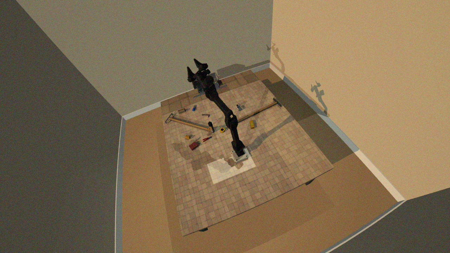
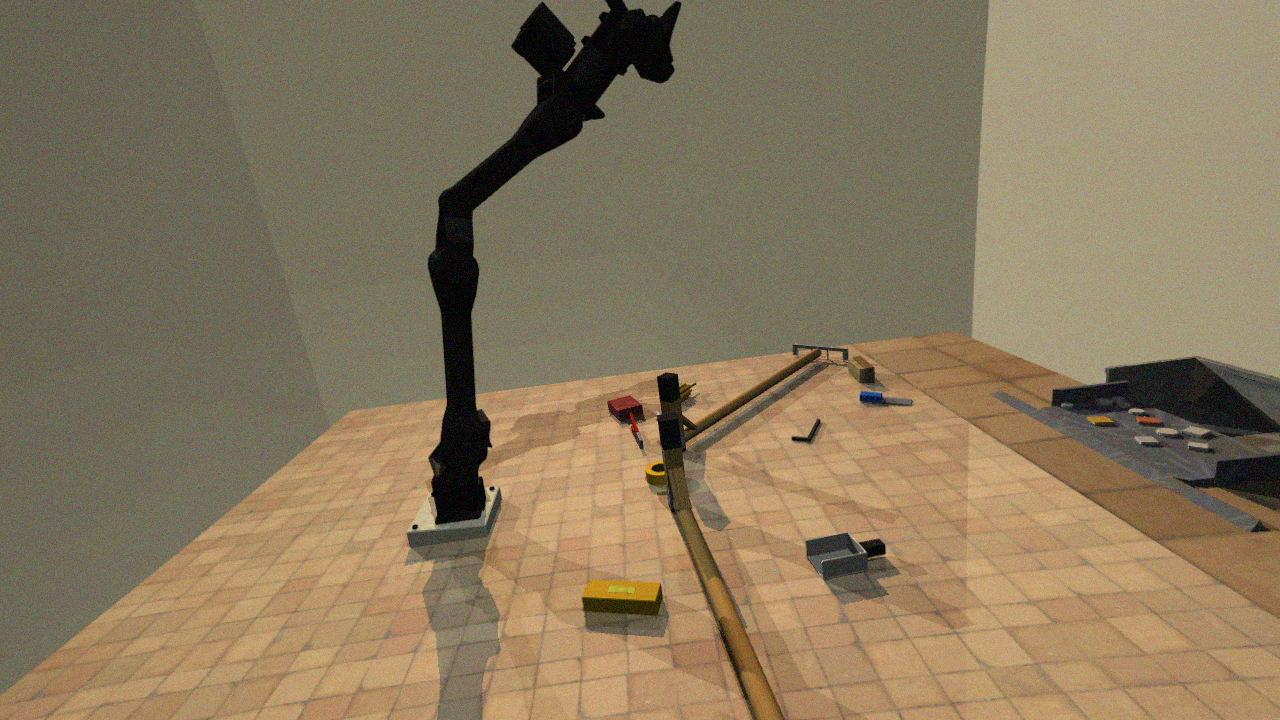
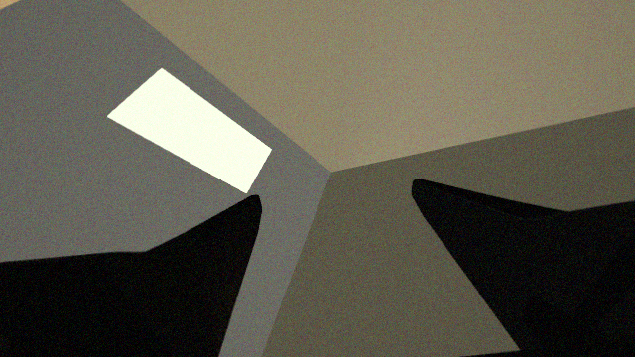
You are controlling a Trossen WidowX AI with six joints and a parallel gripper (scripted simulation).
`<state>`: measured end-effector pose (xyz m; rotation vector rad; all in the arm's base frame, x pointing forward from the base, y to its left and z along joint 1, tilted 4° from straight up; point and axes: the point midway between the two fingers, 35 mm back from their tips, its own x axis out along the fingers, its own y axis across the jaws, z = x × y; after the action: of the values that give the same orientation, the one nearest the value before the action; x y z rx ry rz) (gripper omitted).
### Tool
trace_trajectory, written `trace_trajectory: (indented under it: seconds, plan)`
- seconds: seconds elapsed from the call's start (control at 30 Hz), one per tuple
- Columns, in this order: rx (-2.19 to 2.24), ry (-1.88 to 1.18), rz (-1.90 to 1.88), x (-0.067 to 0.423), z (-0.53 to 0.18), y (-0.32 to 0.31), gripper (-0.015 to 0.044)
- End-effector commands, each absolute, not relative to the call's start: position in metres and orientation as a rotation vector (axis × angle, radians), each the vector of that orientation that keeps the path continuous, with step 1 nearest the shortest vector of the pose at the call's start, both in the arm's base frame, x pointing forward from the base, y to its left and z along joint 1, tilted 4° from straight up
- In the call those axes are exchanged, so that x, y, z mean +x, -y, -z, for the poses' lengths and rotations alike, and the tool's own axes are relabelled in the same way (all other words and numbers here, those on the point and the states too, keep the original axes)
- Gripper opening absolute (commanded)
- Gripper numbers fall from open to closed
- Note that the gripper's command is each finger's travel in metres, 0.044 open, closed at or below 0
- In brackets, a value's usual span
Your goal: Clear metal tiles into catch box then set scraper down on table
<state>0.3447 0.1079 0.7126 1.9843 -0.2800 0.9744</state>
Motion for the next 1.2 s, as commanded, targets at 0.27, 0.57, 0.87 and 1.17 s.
trace_trajectory:
  seconds: [0.27, 0.57, 0.87, 1.17]
  plan:
    - [1.984, 0.267, -0.979, 0.336, -0.714, -0.117, 0.044]
    - [1.818, 0.243, -0.835, 0.322, -0.695, -0.128, 0.044]
    - [1.63, 0.203, -0.716, 0.306, -0.672, -0.137, 0.044]
    - [1.422, 0.152, -0.623, 0.288, -0.645, -0.144, 0.044]
